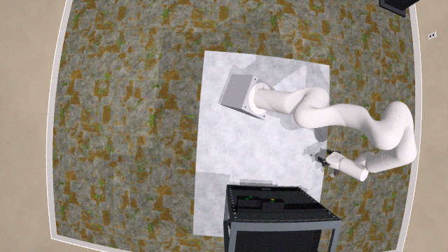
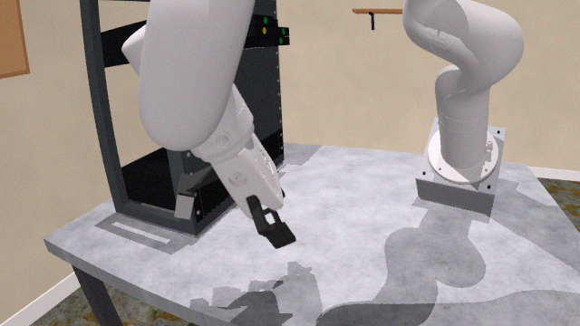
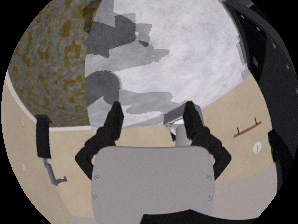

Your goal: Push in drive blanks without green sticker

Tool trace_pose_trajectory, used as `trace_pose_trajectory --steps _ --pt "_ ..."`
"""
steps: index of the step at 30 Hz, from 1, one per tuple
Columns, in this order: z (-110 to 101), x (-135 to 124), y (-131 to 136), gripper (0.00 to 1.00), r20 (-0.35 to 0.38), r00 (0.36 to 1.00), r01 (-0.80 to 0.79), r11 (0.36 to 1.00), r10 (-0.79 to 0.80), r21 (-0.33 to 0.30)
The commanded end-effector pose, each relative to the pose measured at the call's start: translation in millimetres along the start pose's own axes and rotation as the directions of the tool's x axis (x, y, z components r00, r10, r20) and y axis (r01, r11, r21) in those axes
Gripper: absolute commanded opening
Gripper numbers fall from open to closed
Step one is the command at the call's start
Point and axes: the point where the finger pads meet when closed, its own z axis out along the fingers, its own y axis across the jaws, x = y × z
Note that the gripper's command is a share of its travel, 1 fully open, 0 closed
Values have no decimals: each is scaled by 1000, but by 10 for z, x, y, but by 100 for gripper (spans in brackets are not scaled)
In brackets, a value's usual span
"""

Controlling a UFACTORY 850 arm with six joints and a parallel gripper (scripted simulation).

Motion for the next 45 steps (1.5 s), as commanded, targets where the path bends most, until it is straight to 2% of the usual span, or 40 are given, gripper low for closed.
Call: trace_pose_trajectory --steps 1,24,41,45 --pt "32 -187 -120 100 -6 1000 -2 1000 2 -3" --pt "25 -233 -65 100 -29 999 -26 1000 26 18" --pt "-17 -406 244 100 -137 979 -135 983 152 121" --pt "-32 -471 359 100 -172 965 -171 972 199 161"
